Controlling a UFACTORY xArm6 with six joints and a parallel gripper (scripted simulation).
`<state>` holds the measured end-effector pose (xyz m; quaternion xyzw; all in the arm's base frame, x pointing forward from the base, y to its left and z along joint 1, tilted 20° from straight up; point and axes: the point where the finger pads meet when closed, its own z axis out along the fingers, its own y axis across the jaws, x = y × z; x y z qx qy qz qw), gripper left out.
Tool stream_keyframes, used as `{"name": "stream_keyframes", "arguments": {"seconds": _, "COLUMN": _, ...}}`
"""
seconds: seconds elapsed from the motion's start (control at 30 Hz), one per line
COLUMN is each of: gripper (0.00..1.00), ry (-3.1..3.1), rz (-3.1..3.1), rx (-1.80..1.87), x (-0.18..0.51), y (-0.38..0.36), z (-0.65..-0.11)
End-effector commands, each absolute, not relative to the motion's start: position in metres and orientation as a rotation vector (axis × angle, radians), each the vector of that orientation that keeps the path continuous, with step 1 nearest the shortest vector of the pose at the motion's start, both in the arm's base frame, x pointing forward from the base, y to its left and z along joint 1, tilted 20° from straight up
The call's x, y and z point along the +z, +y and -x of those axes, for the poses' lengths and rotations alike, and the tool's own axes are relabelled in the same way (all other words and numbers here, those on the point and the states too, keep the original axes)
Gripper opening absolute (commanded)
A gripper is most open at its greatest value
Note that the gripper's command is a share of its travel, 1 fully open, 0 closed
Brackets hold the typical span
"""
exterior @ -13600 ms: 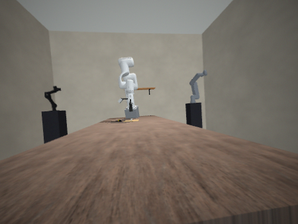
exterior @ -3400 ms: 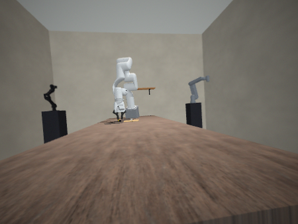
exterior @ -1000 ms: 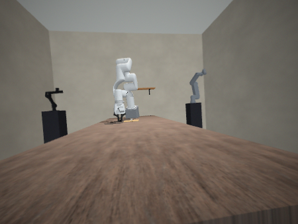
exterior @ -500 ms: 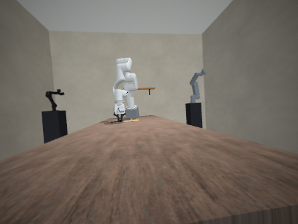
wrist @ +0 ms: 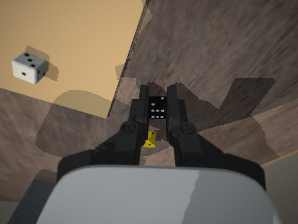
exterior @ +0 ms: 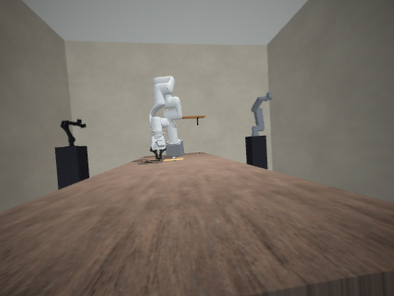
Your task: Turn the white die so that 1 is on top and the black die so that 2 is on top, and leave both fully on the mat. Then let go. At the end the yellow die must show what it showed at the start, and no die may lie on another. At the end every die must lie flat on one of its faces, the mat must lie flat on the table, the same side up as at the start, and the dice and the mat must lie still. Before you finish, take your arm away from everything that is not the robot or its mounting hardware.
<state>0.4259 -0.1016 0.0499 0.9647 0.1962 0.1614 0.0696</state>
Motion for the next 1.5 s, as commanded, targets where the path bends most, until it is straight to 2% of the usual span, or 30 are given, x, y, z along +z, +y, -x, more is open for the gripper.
{"name": "stream_keyframes", "arguments": {"seconds": 0.0, "gripper": 0.11, "ry": 0.589, "rz": -2.9, "rx": 0.49, "x": 0.075, "y": -0.1, "z": -0.419}}
{"name": "stream_keyframes", "arguments": {"seconds": 0.3, "gripper": 0.11, "ry": 0.589, "rz": -2.9, "rx": 0.49, "x": 0.131, "y": -0.096, "z": -0.398}}
{"name": "stream_keyframes", "arguments": {"seconds": 0.8, "gripper": 0.11, "ry": 0.602, "rz": -2.898, "rx": 0.487, "x": 0.137, "y": -0.091, "z": -0.398}}
{"name": "stream_keyframes", "arguments": {"seconds": 0.93, "gripper": 0.11, "ry": 0.669, "rz": -2.886, "rx": 0.47, "x": 0.135, "y": -0.066, "z": -0.406}}
{"name": "stream_keyframes", "arguments": {"seconds": 1.0, "gripper": 0.11, "ry": 0.794, "rz": -2.852, "rx": 0.442, "x": 0.131, "y": -0.018, "z": -0.419}}
{"name": "stream_keyframes", "arguments": {"seconds": 1.07, "gripper": 0.11, "ry": 0.794, "rz": -2.852, "rx": 0.442, "x": 0.131, "y": -0.018, "z": -0.419}}
{"name": "stream_keyframes", "arguments": {"seconds": 1.1, "gripper": 0.11, "ry": 0.869, "rz": -2.825, "rx": 0.428, "x": 0.129, "y": 0.012, "z": -0.423}}
{"name": "stream_keyframes", "arguments": {"seconds": 1.17, "gripper": 0.11, "ry": 0.869, "rz": -2.825, "rx": 0.428, "x": 0.129, "y": 0.012, "z": -0.423}}
{"name": "stream_keyframes", "arguments": {"seconds": 1.2, "gripper": 0.11, "ry": 0.943, "rz": -2.792, "rx": 0.419, "x": 0.126, "y": 0.043, "z": -0.426}}
{"name": "stream_keyframes", "arguments": {"seconds": 1.27, "gripper": 0.11, "ry": 0.943, "rz": -2.792, "rx": 0.419, "x": 0.126, "y": 0.043, "z": -0.426}}
{"name": "stream_keyframes", "arguments": {"seconds": 1.3, "gripper": 0.11, "ry": 1.013, "rz": -2.756, "rx": 0.413, "x": 0.124, "y": 0.074, "z": -0.427}}
{"name": "stream_keyframes", "arguments": {"seconds": 1.47, "gripper": 0.11, "ry": 1.074, "rz": -2.721, "rx": 0.413, "x": 0.122, "y": 0.102, "z": -0.426}}
